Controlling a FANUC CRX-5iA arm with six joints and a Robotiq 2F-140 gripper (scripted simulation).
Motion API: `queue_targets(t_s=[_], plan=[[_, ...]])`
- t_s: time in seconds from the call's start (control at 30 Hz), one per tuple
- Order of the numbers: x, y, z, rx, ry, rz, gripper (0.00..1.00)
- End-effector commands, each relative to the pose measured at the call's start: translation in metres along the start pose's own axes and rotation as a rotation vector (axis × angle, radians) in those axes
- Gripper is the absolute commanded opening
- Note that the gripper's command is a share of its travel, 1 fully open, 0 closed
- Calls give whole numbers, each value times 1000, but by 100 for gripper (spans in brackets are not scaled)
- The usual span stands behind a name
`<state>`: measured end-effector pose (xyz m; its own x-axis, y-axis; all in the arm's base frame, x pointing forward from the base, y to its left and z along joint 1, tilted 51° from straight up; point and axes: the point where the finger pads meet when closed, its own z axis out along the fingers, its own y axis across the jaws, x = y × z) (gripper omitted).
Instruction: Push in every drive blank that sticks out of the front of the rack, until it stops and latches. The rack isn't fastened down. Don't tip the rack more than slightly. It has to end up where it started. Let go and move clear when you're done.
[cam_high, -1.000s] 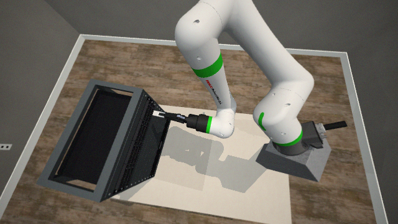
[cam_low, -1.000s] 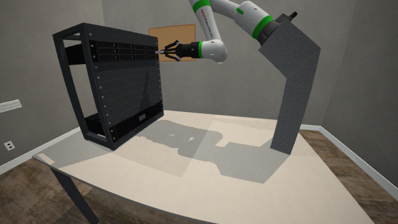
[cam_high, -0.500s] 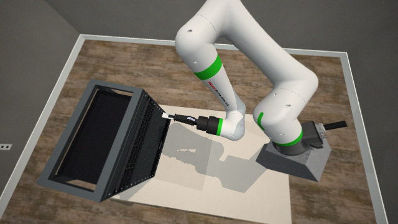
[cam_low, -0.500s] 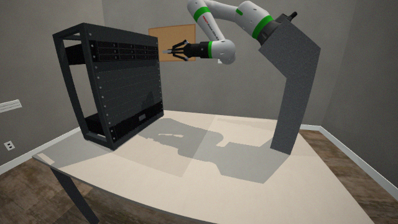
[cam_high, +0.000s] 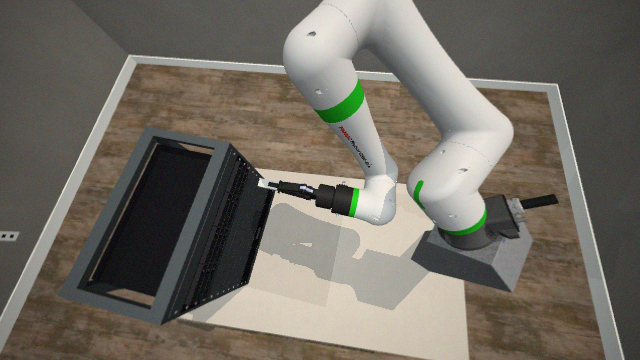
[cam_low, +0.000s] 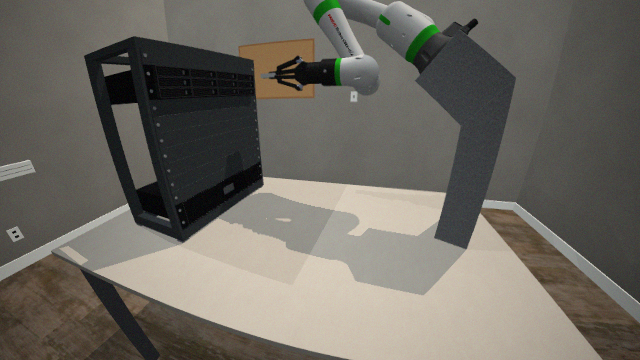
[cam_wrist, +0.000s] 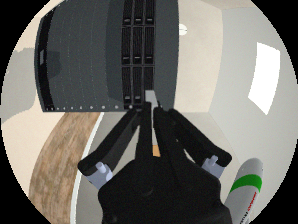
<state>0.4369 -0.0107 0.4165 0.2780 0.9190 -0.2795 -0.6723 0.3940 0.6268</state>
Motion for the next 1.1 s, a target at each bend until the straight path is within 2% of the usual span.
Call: queue_targets(t_s=[0.0, 0.07, 0.23, 1.07], plan=[[0, 1, 15, 0, 1, 0, 10], [0, 1, 15, 0, 1, 0, 10], [0, 1, 36, 0, 1, 0, 10], [0, 1, 37, 0, 1, 0, 10]])
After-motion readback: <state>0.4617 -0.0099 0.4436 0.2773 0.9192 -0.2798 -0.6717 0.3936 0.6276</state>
